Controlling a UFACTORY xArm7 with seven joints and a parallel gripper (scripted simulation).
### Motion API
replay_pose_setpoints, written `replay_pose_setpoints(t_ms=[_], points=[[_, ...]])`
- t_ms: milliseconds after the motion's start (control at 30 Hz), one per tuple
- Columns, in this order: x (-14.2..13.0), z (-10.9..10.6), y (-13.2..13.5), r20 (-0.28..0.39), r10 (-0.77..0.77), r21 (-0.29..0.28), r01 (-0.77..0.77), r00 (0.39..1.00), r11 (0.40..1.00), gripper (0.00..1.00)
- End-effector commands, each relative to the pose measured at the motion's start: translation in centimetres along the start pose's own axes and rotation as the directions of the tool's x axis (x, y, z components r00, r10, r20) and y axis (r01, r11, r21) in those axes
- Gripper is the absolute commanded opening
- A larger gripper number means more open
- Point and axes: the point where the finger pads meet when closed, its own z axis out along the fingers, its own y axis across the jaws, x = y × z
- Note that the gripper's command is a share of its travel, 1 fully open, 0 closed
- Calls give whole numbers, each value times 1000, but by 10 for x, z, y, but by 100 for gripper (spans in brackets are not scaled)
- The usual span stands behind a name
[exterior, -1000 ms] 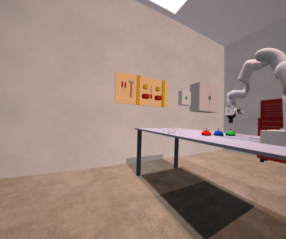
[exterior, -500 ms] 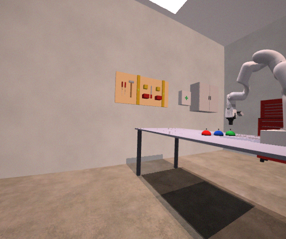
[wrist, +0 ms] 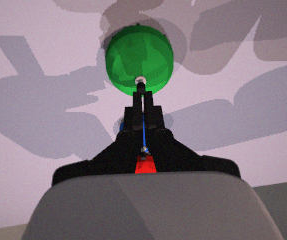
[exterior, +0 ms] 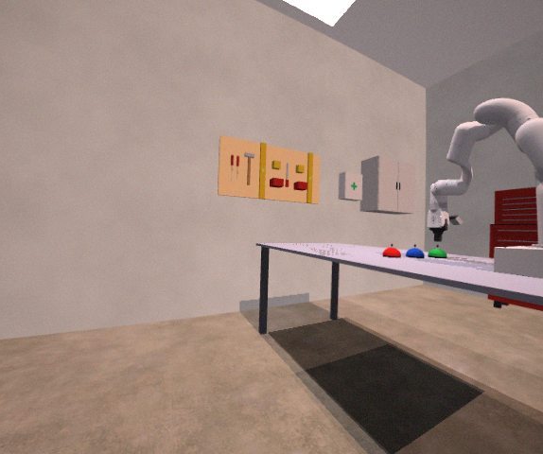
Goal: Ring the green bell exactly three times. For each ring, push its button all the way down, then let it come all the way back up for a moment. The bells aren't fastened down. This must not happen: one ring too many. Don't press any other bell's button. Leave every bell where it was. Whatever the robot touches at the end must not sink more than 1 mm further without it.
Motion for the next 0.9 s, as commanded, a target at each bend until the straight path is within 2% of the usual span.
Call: replay_pose_setpoints(t_ms=[0,867], points=[[0,5,-2,1,0,5,0,1000,1000,0],[0,11,-2,1,0,5,0,1000,1000,0]])
